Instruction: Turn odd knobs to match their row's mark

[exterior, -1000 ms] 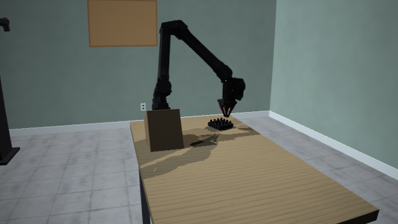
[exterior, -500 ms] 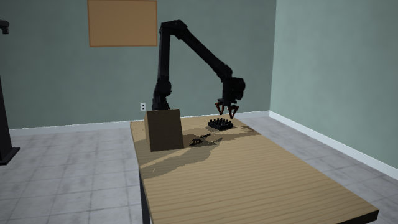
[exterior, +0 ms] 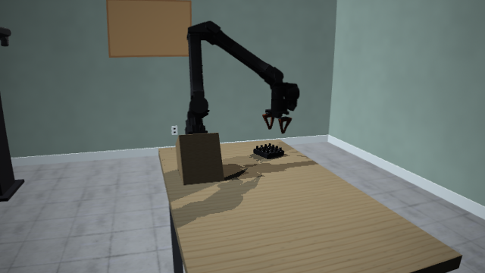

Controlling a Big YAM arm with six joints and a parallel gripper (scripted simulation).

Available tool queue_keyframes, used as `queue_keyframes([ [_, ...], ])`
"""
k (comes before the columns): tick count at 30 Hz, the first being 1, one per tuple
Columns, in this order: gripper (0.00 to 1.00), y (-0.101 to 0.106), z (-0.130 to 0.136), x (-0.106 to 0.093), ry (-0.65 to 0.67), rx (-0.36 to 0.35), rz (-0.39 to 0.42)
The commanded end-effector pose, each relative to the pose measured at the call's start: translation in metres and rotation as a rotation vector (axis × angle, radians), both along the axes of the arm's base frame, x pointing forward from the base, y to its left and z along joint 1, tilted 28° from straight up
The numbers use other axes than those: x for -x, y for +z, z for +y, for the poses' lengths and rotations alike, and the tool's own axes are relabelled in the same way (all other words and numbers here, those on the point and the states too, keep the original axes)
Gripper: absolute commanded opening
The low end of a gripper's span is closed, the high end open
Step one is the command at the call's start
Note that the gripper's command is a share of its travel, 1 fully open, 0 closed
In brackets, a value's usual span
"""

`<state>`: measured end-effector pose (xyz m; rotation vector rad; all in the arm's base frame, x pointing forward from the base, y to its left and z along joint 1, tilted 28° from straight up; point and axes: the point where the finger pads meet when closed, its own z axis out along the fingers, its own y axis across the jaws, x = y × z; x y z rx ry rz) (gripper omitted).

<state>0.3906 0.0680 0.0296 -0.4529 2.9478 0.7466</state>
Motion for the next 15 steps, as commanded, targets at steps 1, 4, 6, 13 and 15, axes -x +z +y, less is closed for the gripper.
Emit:
queue_keyframes([
  [1, 1.00, 0.037, -0.015, -0.027, 0.004, 0.005, -0.077],
  [4, 1.00, 0.038, -0.019, -0.026, 0.004, 0.004, -0.061],
  [6, 1.00, 0.055, -0.025, -0.027, 0.004, 0.007, -0.078],
  [13, 1.00, 0.078, -0.038, -0.026, 0.004, 0.009, -0.078],
  [15, 1.00, 0.078, -0.041, -0.025, 0.004, 0.007, -0.064],
])
